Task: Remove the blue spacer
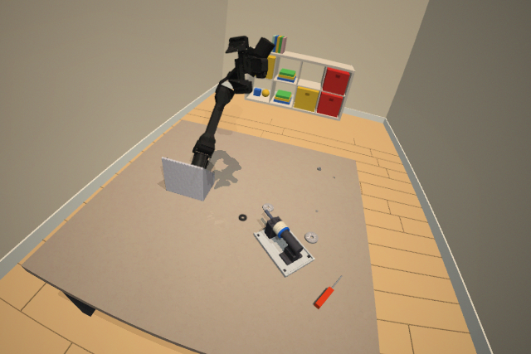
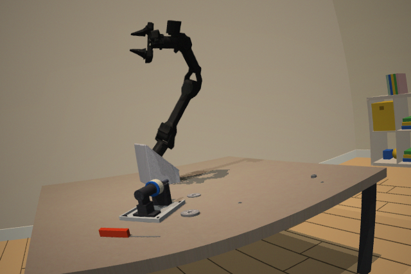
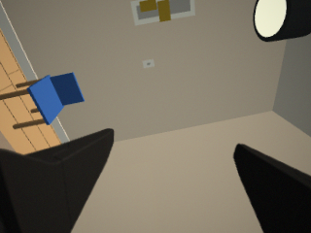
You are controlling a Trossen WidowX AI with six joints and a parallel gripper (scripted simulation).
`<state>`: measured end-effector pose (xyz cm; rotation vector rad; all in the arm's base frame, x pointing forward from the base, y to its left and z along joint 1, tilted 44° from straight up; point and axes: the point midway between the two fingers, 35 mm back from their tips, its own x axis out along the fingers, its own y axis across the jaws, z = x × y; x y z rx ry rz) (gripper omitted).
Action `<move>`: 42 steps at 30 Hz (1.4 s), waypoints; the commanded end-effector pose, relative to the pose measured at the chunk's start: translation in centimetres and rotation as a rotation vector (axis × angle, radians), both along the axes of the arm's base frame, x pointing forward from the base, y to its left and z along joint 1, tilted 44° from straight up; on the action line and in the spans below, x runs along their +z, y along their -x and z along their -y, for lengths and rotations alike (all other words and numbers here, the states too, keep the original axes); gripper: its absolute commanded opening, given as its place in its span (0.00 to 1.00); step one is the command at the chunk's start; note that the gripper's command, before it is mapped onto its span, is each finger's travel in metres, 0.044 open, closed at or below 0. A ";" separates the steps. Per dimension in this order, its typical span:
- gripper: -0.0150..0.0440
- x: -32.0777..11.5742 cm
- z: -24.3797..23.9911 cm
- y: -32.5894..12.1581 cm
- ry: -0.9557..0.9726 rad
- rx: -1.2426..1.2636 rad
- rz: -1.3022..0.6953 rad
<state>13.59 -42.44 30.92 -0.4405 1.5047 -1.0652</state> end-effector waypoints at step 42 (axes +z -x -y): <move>1.00 -37.3 -38.0 -19.1 0.082 2.131 -0.741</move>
